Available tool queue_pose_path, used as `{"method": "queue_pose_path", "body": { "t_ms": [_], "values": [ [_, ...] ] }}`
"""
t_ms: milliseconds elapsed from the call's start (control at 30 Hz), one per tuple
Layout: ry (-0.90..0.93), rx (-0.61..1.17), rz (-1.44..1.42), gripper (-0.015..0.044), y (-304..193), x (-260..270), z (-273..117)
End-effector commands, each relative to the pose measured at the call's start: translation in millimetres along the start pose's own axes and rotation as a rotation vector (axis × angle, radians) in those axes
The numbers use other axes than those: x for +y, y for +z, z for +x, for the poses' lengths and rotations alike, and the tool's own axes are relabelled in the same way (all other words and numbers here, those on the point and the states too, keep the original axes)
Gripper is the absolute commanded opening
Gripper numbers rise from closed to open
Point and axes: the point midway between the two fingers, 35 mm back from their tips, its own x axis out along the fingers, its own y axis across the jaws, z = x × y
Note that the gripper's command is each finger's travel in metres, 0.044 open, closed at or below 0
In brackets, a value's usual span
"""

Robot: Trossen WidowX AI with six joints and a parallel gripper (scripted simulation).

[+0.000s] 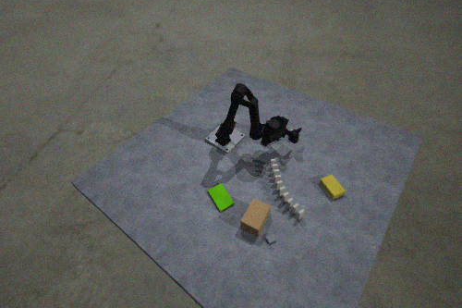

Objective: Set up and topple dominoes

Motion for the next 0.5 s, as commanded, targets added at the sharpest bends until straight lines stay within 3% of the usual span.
{"method": "queue_pose_path", "body": {
  "t_ms": [0,200,467],
  "values": [
    [-0.036,0.024,0.019,0.044,4.9,-14.3,8.0],
    [-0.127,0.215,0.123,0.044,-3.0,-56.0,47.6],
    [-0.137,0.636,0.206,0.044,-15.6,-61.4,81.7]
  ]
}}
